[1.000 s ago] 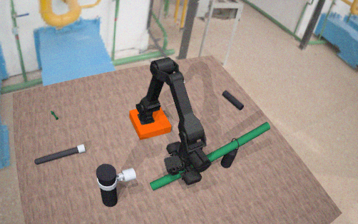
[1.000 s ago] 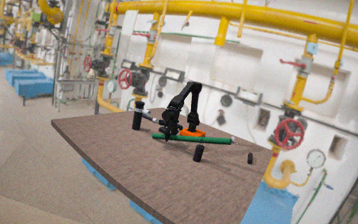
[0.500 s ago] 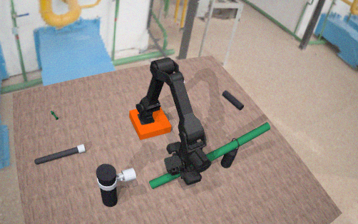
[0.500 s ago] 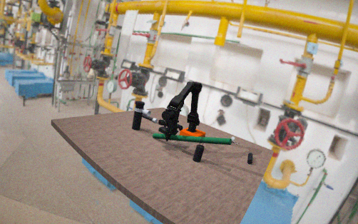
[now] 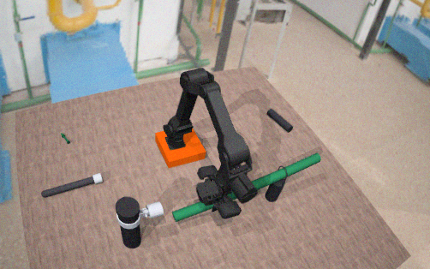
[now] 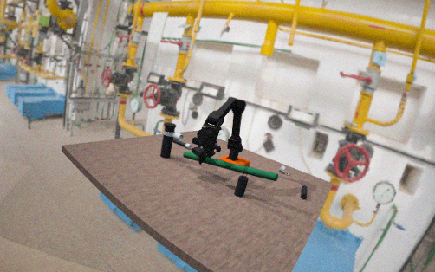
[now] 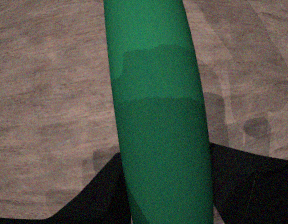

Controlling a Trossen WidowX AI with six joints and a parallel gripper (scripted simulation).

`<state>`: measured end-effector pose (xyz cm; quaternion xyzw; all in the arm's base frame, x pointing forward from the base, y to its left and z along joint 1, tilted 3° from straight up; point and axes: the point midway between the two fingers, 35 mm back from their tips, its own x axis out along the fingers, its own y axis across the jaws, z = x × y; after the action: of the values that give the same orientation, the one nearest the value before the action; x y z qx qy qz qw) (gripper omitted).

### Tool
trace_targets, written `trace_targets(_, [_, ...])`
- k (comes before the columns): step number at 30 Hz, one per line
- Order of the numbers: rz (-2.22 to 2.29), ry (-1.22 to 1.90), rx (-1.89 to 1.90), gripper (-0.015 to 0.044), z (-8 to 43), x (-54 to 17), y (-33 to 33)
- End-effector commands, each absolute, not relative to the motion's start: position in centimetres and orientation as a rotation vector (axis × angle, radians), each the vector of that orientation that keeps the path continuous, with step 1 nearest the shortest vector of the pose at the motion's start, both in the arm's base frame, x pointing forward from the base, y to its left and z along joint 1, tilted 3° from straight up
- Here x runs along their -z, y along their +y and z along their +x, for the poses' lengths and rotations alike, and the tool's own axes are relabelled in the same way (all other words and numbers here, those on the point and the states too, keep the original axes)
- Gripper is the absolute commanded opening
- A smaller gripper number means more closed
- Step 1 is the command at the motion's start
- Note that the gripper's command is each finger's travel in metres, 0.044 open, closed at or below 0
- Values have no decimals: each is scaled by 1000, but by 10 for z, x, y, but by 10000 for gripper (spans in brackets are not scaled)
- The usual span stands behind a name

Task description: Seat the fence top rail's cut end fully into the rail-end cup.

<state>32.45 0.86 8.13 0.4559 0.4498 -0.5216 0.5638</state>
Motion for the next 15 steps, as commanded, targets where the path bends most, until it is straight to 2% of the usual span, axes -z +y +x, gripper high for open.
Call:
trace_targets(1, [1020,981,1244,0,328,-106,-3])
trace_targets(7, [934,897,1284,0,326,-136,-18])
trace_targets(15, [939,911,1284,0,325,-132,-16])
